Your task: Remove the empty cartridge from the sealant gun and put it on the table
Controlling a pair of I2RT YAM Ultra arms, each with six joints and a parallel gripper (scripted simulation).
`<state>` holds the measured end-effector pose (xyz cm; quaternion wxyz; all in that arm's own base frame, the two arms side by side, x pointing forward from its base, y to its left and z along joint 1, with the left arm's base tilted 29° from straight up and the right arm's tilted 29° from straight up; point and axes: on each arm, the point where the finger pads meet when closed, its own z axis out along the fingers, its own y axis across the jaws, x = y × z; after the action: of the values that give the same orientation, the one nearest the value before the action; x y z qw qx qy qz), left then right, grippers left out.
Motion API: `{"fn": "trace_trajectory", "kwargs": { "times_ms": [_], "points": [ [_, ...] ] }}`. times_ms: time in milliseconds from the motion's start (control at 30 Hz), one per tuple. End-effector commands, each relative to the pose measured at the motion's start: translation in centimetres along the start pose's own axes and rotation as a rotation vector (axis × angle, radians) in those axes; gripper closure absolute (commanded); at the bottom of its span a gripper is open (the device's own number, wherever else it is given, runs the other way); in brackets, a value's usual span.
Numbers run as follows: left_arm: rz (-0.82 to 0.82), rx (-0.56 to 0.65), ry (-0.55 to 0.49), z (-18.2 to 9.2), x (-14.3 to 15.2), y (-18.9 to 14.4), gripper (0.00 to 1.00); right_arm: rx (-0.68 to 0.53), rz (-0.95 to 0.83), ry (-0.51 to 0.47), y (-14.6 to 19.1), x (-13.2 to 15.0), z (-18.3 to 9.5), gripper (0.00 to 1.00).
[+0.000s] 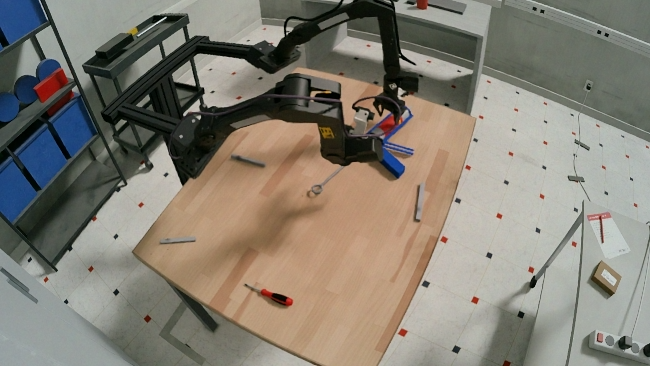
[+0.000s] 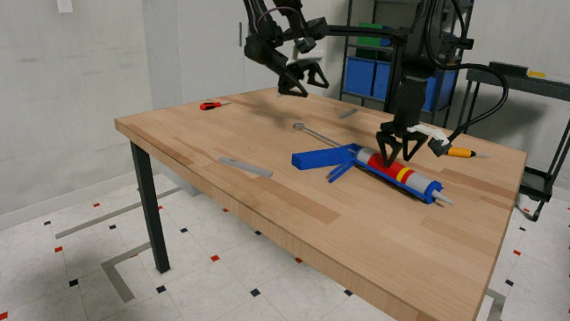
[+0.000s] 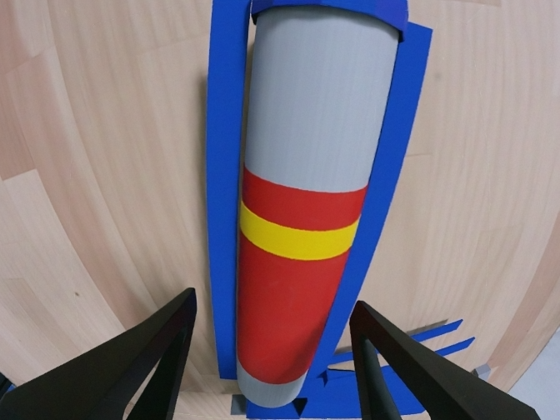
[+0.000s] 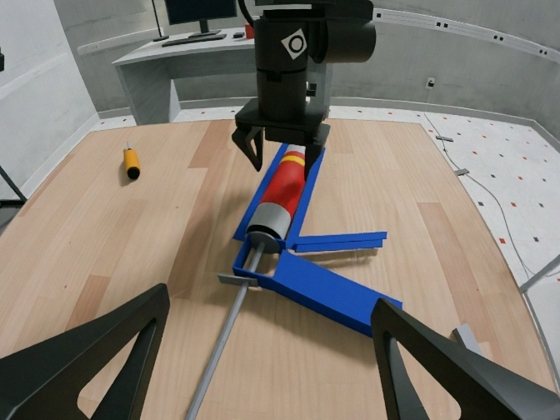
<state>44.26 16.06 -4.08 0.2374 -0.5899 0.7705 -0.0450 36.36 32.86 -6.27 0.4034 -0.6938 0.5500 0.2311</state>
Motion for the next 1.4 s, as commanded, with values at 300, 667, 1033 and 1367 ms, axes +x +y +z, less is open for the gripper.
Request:
{"fn": "trace_trajectory", "kwargs": {
  "times_ms": [300, 667, 1033, 1367],
  "points": [
    [-0.010, 0.010, -0.019, 1.4, -1.3, -0.9, 0.25, 0.016, 0.022, -0.009, -0.5, 0.8, 1.2, 0.00],
    [-0.004, 0.027, -0.029, 1.8, -1.4, -1.4, 0.52, 0.016, 0.040, -0.026, -0.5, 1.2, 2.2, 0.00],
    [0.006, 0.019, 0.011, 1.6, -0.7, -1.2, 0.60, 0.010, 0.038, -0.027, -0.4, 1.2, 2.5, 0.00],
    [-0.006, 0.042, 0.160, -1.5, -1.8, -2.0, 0.59, 0.028, 0.029, -0.023, -1.2, 0.8, 1.9, 0.00]
  ]
}}
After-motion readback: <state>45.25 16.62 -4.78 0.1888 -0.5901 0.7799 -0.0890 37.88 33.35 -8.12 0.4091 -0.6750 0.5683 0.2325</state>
